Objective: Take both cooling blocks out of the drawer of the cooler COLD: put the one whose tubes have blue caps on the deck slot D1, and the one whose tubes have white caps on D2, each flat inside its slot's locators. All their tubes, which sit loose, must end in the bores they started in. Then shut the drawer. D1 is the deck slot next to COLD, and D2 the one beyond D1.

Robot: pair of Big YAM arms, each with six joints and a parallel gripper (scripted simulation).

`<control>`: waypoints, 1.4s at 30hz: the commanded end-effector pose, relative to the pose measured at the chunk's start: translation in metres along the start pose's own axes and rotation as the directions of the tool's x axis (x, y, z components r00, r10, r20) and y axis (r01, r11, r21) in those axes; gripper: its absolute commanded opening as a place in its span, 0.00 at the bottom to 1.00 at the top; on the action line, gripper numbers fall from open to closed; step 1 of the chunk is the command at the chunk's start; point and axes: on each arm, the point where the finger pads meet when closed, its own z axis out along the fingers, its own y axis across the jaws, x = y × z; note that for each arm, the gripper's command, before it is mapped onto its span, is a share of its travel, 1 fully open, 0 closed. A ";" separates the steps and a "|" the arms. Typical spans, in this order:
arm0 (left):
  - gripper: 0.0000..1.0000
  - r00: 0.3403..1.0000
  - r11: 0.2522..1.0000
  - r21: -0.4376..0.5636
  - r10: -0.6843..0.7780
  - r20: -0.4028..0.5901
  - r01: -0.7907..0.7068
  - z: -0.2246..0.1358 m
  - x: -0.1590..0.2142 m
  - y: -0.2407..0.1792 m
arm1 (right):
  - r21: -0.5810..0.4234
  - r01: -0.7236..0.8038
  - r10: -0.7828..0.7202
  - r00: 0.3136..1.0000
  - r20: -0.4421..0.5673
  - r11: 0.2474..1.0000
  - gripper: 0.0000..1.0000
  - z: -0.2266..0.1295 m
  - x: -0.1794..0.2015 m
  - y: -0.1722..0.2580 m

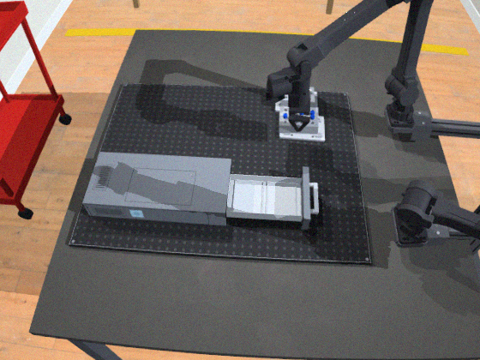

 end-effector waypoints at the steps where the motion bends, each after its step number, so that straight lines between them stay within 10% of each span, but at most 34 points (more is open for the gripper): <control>1: 0.00 0.999 1.000 0.001 0.008 -0.034 -0.008 0.008 0.023 -0.002 | -0.065 0.008 0.003 0.988 0.153 0.998 0.00 -0.070 -0.031 -0.005; 42: 0.00 0.999 1.000 0.001 0.008 -0.034 -0.008 0.008 0.023 -0.002 | -0.056 0.005 0.005 0.985 0.174 0.998 0.00 -0.039 0.019 -0.089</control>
